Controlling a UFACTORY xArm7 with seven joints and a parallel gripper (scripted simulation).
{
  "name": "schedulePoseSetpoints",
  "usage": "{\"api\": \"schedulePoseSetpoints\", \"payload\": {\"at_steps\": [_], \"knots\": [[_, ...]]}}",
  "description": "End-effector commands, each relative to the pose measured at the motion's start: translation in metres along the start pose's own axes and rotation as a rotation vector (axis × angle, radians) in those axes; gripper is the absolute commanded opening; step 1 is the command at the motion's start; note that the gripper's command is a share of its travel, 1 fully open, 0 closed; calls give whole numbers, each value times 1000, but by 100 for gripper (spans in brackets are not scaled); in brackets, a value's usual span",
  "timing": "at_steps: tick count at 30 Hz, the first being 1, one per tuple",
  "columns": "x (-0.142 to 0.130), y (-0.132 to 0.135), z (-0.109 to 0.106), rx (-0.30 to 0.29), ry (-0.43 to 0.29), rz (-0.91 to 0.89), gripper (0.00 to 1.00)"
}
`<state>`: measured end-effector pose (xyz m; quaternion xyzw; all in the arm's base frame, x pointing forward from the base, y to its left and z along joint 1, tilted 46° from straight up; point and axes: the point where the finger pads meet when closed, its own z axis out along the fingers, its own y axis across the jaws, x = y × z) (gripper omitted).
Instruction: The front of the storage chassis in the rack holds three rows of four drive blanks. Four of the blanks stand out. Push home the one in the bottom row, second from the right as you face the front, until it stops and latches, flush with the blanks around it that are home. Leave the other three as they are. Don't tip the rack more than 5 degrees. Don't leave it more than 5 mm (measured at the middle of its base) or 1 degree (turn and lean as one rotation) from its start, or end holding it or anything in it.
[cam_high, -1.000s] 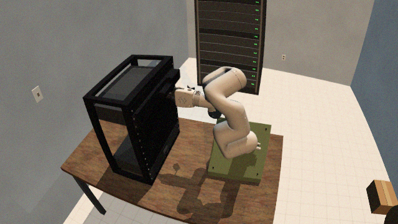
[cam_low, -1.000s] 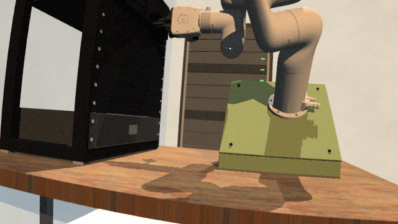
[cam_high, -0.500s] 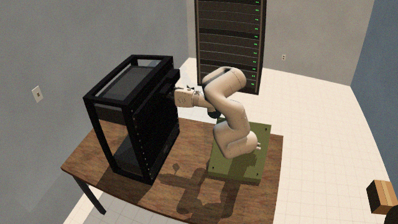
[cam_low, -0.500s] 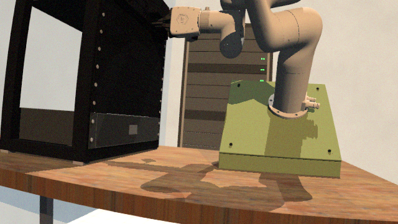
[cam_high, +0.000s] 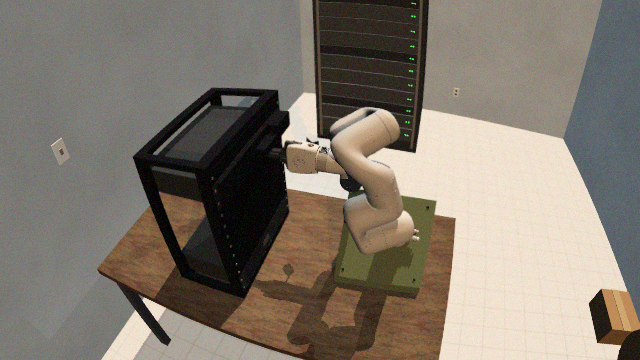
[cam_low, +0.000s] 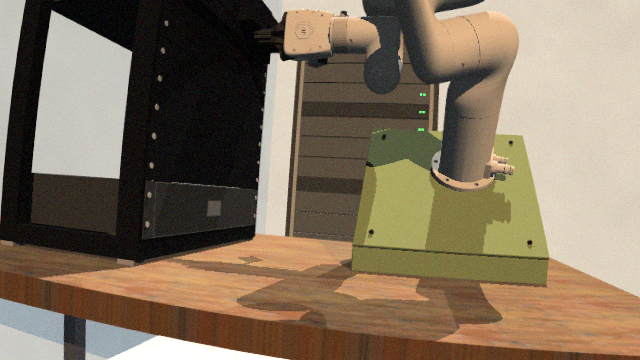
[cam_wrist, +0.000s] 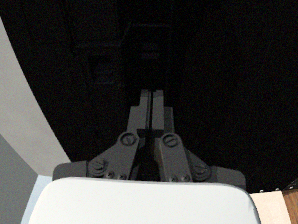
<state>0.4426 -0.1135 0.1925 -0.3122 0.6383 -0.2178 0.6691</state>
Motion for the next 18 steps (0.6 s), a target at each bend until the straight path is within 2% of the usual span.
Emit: {"api": "schedulePoseSetpoints", "payload": {"at_steps": [1, 6, 13, 18], "knots": [[0, -1, -29, 1, 0, -3, 0], [0, -1, -56, 1, 0, -3, 0], [0, -1, -70, 1, 0, -3, 0], [0, -1, -73, 1, 0, -3, 0]]}}
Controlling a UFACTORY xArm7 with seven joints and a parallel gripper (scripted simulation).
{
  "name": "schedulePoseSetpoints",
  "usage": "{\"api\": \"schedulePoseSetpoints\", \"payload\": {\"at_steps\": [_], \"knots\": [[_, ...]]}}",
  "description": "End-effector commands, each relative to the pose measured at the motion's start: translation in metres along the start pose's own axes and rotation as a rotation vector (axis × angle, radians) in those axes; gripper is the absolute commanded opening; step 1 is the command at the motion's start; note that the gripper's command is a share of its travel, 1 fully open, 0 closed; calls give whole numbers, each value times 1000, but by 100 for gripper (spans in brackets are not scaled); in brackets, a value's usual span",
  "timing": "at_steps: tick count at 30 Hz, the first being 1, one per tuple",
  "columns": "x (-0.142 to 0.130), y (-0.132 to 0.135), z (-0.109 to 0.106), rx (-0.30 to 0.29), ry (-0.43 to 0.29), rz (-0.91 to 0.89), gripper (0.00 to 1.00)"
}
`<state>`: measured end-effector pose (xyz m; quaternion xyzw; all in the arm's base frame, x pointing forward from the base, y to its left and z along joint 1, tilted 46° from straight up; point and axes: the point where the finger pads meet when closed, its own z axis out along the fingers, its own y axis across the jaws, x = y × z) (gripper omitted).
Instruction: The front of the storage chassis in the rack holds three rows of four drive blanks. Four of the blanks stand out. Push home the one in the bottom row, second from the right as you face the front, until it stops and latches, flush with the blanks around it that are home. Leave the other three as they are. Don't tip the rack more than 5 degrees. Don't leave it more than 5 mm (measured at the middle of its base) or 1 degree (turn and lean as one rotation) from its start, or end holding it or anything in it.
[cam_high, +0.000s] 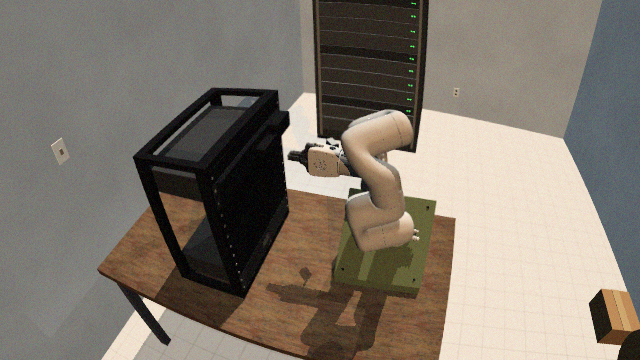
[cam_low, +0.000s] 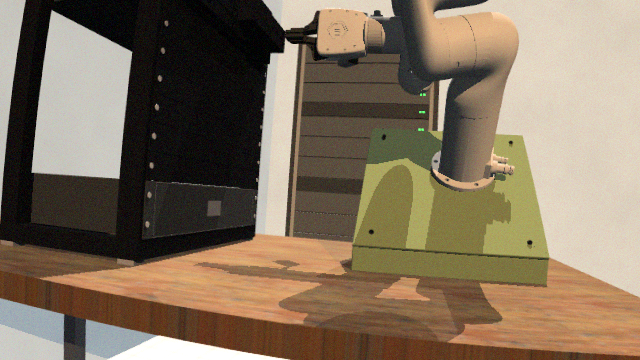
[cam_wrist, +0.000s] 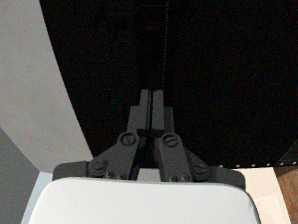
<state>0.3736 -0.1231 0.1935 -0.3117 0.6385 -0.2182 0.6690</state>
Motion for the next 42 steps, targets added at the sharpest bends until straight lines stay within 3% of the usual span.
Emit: {"api": "schedulePoseSetpoints", "payload": {"at_steps": [1, 8, 14, 22, 24, 38, 42], "knots": [[0, -1, -3, 0, -1, -3, 0], [0, -1, -6, 0, -1, -3, 0], [0, -1, -20, 0, -1, -3, 0], [0, -1, -57, 0, -1, -3, 0], [0, -1, -57, 0, -1, -3, 0], [1, 0, -133, 1, -1, -3, 0], [1, 0, -141, 0, -1, -3, 0]]}}
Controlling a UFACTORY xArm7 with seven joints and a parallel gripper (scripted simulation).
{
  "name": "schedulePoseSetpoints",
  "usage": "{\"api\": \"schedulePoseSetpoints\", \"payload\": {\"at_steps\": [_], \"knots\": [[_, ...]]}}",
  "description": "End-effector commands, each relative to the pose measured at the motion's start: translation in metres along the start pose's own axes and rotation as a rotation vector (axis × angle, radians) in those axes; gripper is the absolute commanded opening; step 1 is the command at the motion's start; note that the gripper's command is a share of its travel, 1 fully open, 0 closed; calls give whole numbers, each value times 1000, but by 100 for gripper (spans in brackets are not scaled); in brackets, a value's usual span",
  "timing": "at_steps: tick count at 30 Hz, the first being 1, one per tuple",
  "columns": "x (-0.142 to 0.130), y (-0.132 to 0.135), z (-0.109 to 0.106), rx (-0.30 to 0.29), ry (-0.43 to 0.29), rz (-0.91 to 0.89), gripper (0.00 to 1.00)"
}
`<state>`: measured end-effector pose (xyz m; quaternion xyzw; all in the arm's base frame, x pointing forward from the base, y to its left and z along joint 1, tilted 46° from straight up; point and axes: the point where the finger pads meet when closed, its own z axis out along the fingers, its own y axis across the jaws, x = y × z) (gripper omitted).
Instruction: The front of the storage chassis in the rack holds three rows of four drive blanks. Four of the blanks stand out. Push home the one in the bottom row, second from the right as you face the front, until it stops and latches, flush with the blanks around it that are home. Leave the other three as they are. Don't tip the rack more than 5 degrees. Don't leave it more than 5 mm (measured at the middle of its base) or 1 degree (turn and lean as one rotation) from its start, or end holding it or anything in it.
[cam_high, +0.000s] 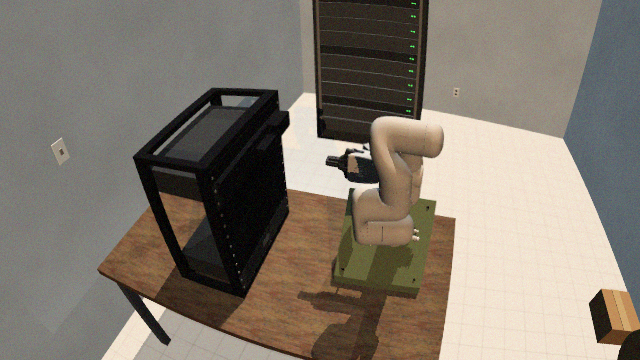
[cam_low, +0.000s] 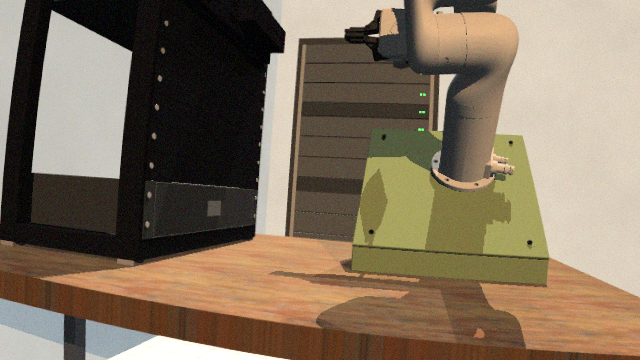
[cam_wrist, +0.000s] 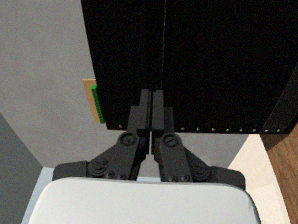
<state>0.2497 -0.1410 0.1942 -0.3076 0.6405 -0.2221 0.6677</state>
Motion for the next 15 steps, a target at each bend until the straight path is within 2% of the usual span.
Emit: {"api": "schedulePoseSetpoints", "payload": {"at_steps": [1, 7, 15], "knots": [[0, 0, -19, -8, -10, -4, 0], [0, 0, -30, -8, -10, -4, 0], [0, 0, -31, -8, -10, -4, 0]]}}
